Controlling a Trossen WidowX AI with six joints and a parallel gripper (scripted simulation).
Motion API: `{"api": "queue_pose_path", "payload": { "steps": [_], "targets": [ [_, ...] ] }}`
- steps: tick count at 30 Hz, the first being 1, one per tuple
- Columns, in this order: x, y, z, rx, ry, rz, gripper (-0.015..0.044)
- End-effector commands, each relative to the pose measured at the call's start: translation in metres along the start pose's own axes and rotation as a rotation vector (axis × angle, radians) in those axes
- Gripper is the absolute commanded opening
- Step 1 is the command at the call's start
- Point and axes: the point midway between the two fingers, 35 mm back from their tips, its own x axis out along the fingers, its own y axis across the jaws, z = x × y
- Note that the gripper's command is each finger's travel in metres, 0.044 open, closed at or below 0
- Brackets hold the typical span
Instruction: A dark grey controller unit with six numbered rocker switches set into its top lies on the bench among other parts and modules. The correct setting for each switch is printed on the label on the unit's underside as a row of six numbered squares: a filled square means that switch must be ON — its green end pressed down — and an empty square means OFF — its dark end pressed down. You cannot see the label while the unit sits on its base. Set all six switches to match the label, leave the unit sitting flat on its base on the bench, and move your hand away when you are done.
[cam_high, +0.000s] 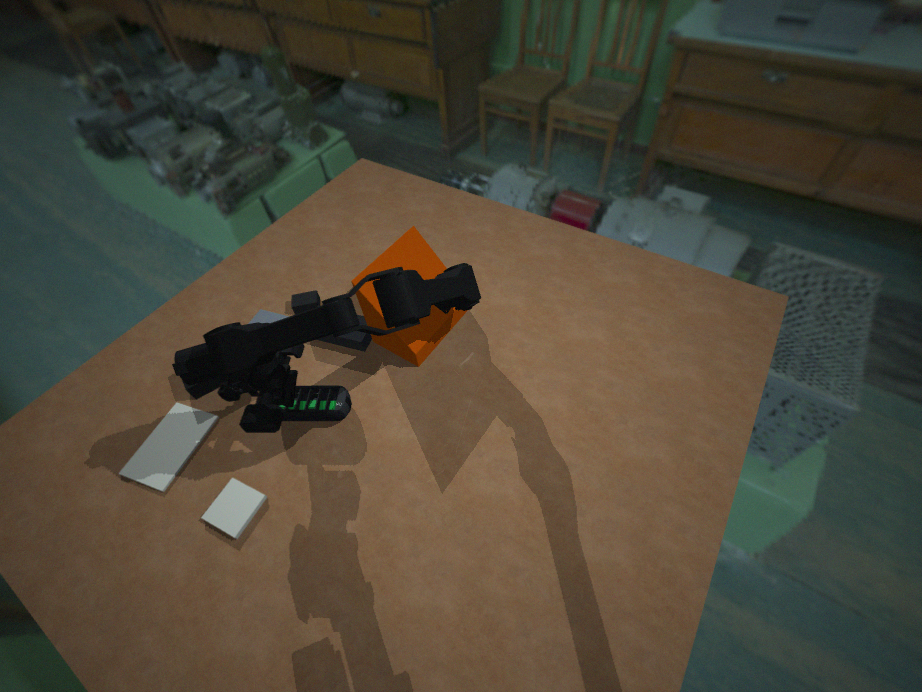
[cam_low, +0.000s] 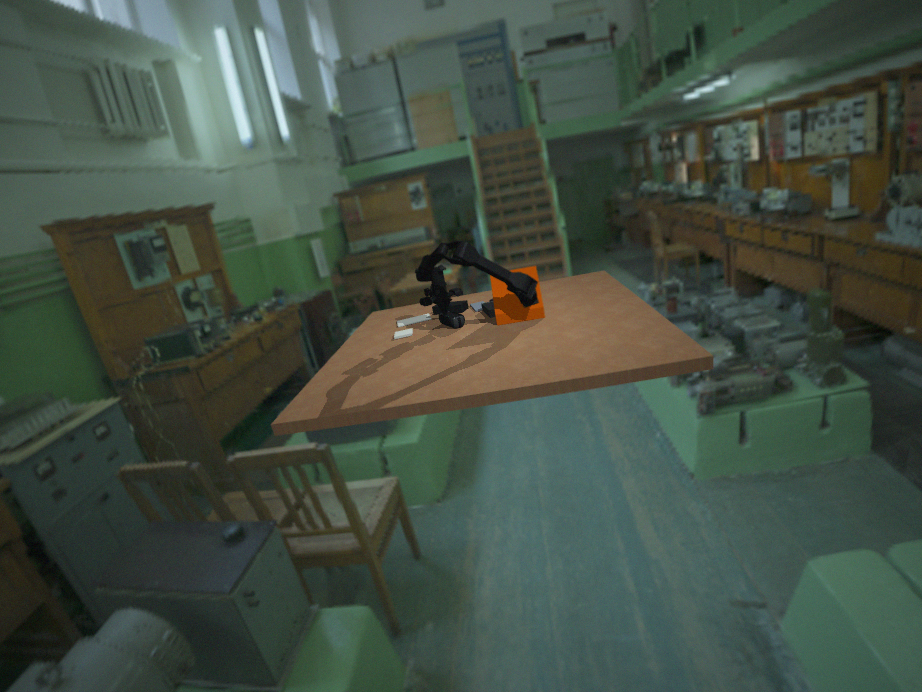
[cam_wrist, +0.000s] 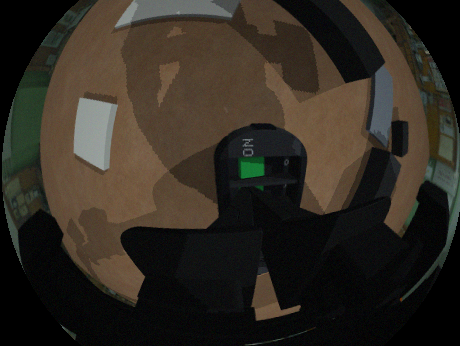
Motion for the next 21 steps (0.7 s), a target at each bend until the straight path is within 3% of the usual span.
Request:
{"api": "queue_pose_path", "payload": {
  "steps": [1, 19, 21],
  "targets": [
    [0.004, -0.001, -0.002, 0.007, 0.009, -0.004, 0.0000],
    [0.007, -0.001, -0.002, 0.007, 0.009, -0.004, 0.0000],
    [-0.007, 0.000, 0.000, 0.001, 0.002, -0.003, 0.0000]
  ]
}}
